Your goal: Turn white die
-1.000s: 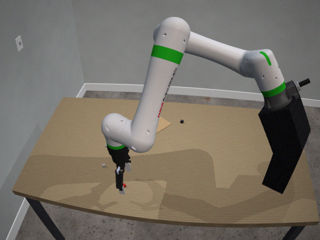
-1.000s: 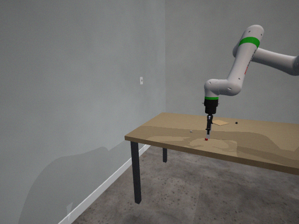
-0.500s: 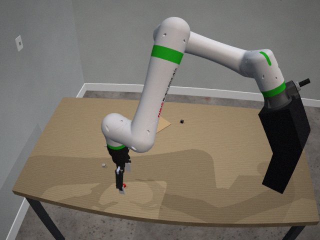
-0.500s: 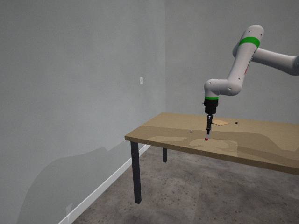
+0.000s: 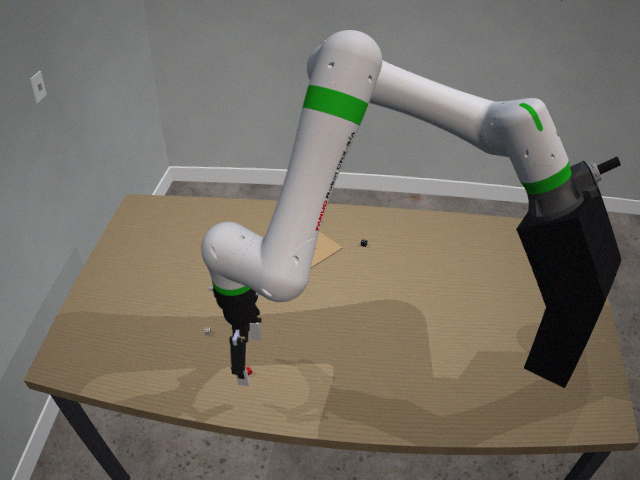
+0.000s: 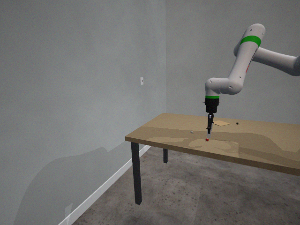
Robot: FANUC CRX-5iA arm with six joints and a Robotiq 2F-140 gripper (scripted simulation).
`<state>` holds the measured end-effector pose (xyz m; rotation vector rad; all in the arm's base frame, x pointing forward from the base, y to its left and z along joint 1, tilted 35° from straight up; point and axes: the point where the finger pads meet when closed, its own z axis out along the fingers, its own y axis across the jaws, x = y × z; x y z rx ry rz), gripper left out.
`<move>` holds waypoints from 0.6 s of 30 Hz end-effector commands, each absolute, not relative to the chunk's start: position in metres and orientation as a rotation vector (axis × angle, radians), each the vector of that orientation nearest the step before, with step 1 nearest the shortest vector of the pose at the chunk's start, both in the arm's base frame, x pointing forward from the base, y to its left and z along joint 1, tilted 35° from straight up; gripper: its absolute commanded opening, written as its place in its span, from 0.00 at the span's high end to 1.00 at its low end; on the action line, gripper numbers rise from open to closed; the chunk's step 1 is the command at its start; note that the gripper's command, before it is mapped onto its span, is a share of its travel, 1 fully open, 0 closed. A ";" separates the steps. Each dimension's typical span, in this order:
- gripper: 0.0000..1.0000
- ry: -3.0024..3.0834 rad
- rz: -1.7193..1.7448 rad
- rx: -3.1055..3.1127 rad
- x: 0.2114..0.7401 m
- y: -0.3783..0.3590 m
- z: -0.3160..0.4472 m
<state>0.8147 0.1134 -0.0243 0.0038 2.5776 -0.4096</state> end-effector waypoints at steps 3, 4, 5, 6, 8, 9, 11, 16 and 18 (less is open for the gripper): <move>0.00 2.577 -0.409 0.004 0.800 0.122 0.000; 0.00 2.577 -0.409 0.004 0.796 0.124 0.006; 0.00 2.577 -0.409 0.004 0.792 0.127 0.013; 0.00 2.577 -0.409 0.004 0.788 0.129 0.019; 0.00 2.577 -0.409 0.004 0.781 0.133 0.030; 0.00 2.577 -0.409 0.004 0.778 0.135 0.035; 0.00 2.577 -0.409 0.004 0.776 0.136 0.039; 0.00 2.577 -0.409 0.004 0.771 0.139 0.048; 0.00 2.577 -0.409 0.004 0.770 0.139 0.048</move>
